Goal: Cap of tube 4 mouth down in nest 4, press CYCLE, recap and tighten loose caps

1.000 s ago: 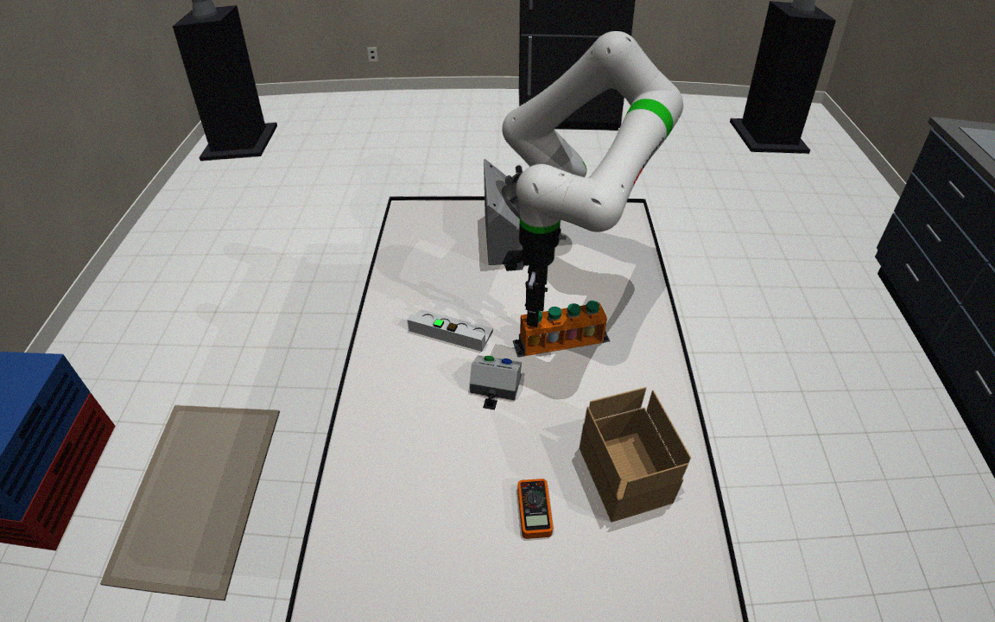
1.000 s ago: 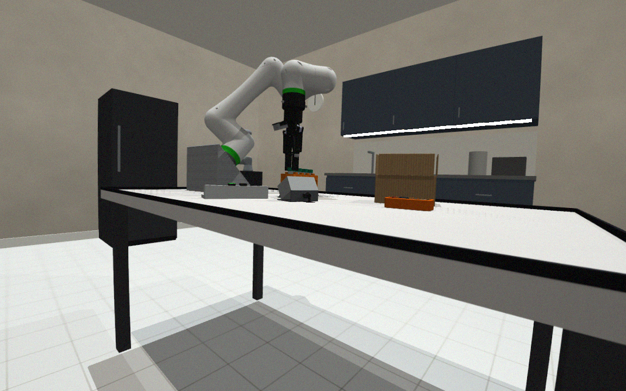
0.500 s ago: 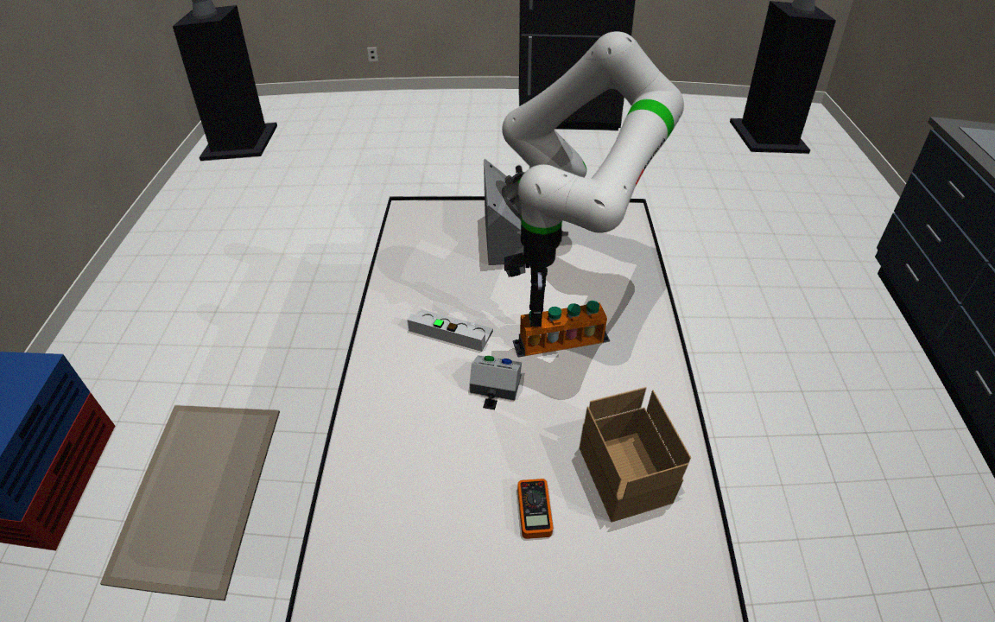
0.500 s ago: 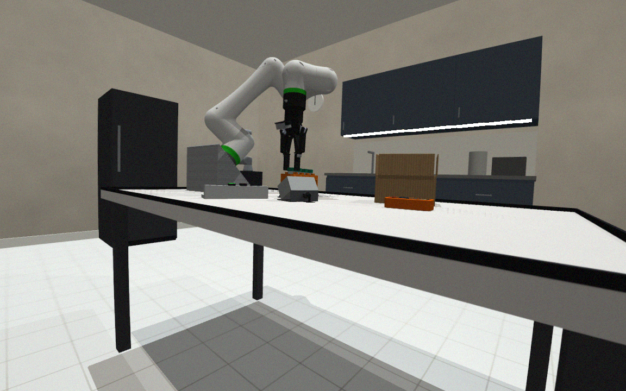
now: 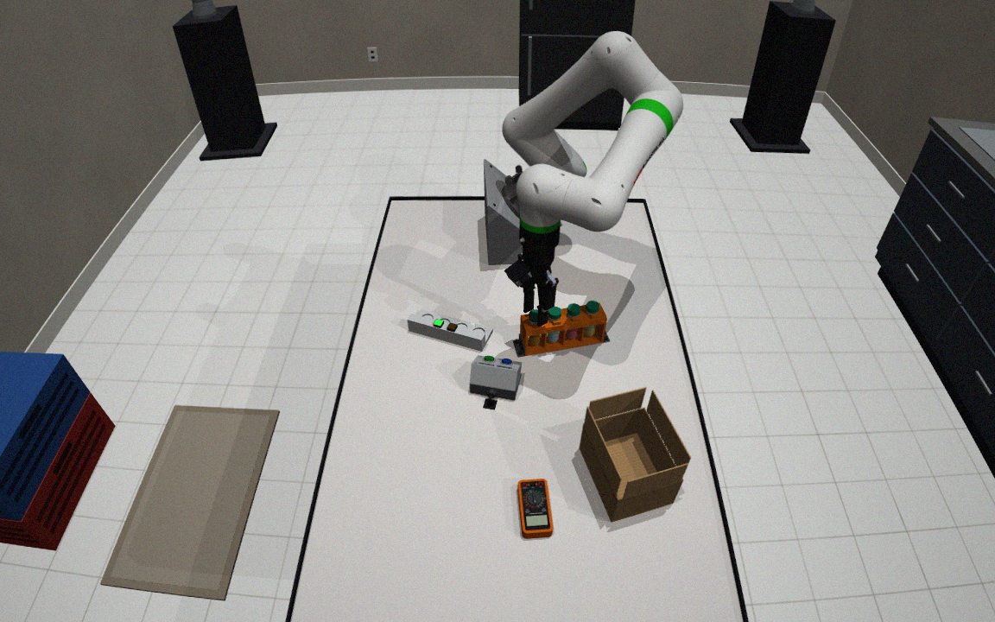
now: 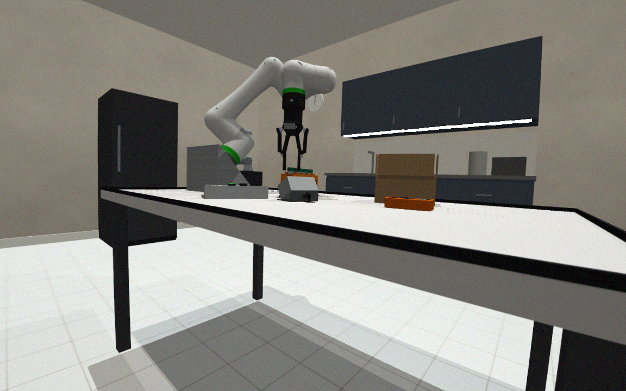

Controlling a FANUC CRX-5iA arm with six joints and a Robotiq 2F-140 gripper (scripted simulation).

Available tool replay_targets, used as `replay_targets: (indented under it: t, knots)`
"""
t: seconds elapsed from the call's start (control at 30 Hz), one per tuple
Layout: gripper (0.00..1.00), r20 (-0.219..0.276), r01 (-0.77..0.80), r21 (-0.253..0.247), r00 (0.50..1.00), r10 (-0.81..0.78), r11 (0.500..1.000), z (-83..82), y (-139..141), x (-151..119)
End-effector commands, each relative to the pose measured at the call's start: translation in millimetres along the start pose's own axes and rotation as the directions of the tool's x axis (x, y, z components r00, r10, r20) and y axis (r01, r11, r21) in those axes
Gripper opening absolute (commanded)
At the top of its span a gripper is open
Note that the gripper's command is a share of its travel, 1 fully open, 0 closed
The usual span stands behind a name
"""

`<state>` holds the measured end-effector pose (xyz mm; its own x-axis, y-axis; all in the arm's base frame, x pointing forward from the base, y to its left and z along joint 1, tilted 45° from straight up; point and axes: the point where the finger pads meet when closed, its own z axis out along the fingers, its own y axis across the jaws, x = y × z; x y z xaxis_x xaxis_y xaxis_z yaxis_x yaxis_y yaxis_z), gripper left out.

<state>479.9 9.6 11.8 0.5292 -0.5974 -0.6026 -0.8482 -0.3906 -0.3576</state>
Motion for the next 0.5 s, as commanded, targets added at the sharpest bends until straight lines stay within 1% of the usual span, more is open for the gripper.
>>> replay_targets:
  t: [0.0, 0.03, 0.43, 0.47]
  knots:
    - [0.41, -0.001, 0.002, 0.001, 1.000, -0.002, 1.000, -0.9, -0.2, 0.3]
    - [0.30, -0.001, 0.002, 0.001, 1.000, -0.002, 1.000, -0.9, -0.2, 0.3]
    - [0.30, -0.001, 0.002, 0.001, 1.000, -0.002, 1.000, -0.9, -0.3, 0.3]
    - [0.30, -0.001, -0.048, 0.001, 0.999, 0.048, 0.999, -0.9, -0.2, 0.4]
